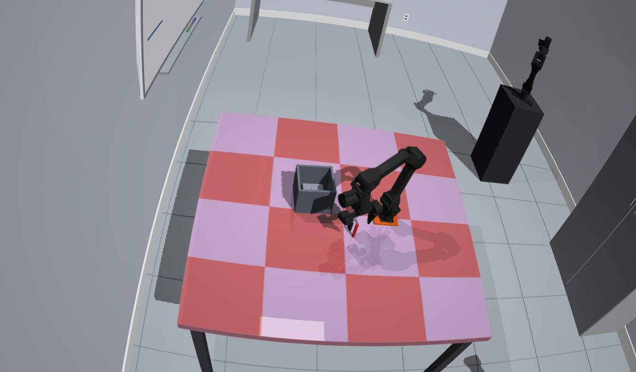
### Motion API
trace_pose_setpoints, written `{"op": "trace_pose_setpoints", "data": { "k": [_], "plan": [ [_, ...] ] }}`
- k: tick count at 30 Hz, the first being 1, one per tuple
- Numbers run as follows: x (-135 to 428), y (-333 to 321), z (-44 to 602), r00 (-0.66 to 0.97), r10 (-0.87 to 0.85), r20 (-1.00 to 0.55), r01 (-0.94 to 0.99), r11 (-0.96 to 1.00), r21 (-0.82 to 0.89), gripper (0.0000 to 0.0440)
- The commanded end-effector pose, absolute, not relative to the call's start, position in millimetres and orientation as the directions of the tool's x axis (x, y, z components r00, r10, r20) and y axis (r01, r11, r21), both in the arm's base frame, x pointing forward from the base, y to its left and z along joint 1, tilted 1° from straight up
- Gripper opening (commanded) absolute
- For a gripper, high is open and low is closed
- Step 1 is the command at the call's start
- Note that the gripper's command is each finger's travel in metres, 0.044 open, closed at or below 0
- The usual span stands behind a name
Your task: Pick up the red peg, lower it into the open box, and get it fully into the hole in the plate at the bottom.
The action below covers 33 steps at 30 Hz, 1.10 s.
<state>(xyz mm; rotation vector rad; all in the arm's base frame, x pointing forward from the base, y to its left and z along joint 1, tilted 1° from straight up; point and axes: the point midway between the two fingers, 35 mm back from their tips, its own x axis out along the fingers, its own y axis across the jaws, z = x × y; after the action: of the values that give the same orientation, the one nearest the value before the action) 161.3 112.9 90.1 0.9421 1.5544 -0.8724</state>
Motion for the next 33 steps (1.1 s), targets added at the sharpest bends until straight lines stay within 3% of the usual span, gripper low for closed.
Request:
{"op": "trace_pose_setpoints", "data": {
  "k": [1,4,6,21,33],
  "plan": [
    [160.7,113.2,81.6,-0.125,0.131,-0.984,0.916,0.396,-0.063,0.044],
    [160.6,112.7,74.2,-0.125,0.13,-0.984,0.923,0.379,-0.068,0.0428],
    [161.5,113.1,70.4,-0.121,0.131,-0.984,0.926,0.371,-0.065,0.0395],
    [172.4,117.3,62.3,-0.111,0.153,-0.982,0.926,0.376,-0.046,0.0031],
    [184.8,127.1,100.9,-0.008,0.28,-0.96,0.923,0.372,0.101,0.0]
  ]
}}
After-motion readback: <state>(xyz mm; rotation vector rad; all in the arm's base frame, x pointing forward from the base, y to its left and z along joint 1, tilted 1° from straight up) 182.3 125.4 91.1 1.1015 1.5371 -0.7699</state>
